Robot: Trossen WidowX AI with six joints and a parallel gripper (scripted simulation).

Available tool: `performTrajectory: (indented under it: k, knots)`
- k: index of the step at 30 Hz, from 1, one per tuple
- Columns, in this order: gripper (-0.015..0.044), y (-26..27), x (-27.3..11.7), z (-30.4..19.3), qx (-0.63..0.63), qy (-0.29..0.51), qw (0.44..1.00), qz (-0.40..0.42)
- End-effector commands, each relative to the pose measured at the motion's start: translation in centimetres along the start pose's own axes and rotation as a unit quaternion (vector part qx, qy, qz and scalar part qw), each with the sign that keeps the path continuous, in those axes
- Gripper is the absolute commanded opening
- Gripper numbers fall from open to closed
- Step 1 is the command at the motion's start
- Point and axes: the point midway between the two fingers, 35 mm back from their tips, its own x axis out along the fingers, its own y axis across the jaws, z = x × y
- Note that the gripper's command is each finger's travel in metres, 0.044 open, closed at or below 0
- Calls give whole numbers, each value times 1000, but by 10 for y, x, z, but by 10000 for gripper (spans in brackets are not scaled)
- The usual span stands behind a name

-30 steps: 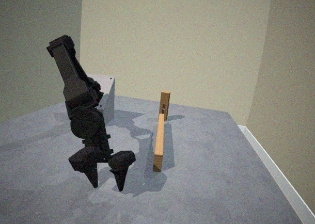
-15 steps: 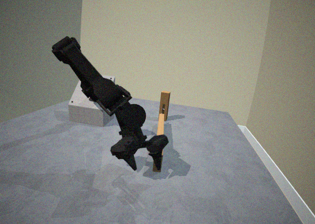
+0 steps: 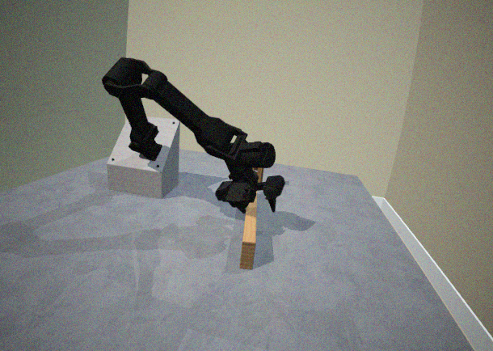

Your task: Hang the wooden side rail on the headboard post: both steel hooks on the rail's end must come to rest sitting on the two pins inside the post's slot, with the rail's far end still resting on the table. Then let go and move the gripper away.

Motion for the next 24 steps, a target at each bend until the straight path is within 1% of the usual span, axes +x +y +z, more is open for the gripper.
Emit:
performTrajectory:
  k: [1, 7, 14, 20, 24]
  knots:
    - [440, -17, 1, -48, 25, 19, 999, -16]
    - [440, -48, -8, -119, 102, 25, 994, -31]
    - [440, -90, -33, -197, 217, 20, 976, -4]
    - [440, -135, -58, -244, 315, 32, 948, 41]
    - [440, -161, -72, -261, 368, 50, 926, 70]
